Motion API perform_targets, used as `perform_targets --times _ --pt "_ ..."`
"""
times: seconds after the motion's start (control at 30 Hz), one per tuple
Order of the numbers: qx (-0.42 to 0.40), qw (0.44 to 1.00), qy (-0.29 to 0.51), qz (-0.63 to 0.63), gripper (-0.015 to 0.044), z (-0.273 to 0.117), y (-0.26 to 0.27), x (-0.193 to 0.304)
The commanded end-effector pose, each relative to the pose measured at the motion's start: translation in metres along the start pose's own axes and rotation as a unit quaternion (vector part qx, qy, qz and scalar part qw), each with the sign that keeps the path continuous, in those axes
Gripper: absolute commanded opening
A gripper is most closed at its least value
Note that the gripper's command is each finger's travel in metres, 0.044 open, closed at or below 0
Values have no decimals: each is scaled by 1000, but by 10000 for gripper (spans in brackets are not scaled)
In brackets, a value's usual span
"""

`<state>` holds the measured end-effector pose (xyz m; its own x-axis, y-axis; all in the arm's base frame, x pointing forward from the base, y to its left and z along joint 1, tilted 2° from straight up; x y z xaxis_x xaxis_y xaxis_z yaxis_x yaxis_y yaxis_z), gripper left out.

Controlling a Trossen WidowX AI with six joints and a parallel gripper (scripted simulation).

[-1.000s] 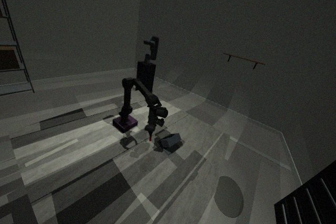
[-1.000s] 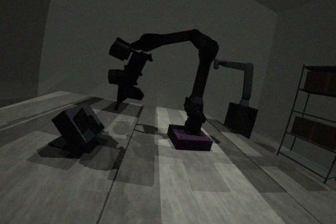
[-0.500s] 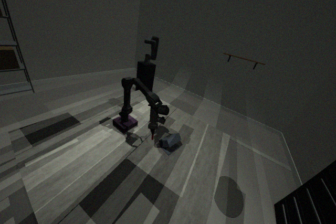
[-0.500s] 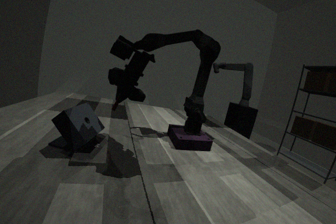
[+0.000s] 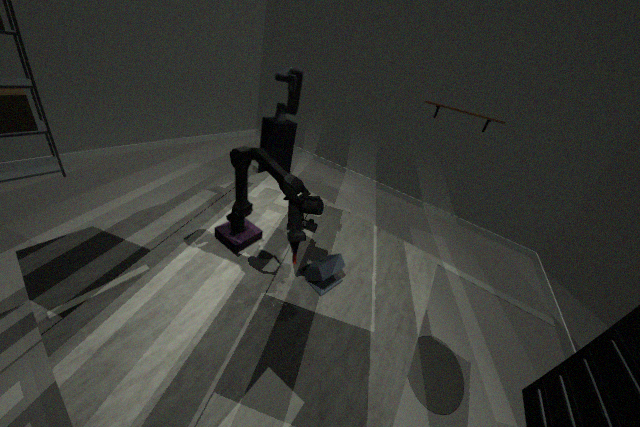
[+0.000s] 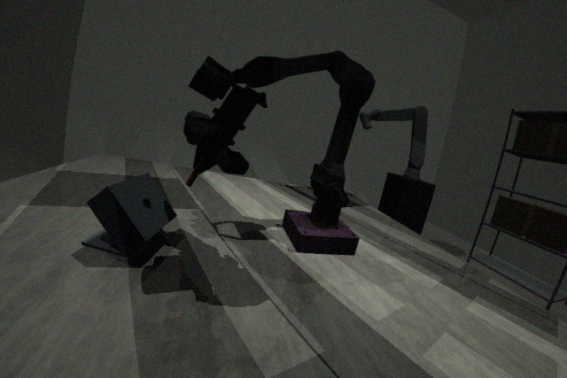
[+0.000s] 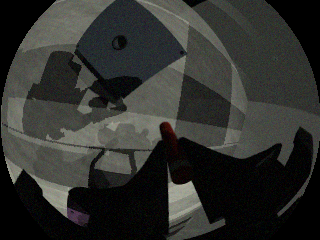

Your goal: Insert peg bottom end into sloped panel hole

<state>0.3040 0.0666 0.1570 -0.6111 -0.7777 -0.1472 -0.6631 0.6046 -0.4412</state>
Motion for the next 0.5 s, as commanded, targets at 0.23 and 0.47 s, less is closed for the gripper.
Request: perform_targets --times 0.23,0.47 --pt "21 999 -18 -35 0 -8 8 -7" --pt "31 997 -28 -57 0 -12 14 -12"
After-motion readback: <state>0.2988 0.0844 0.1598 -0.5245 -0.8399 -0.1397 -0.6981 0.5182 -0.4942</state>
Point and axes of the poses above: the point midway between the two fingers, 35 mm back from their tips, its own z axis out along the fingers, its own y axis across the jaws, x = y × z, the point moved 3 cm from there along -z, back along the fingers
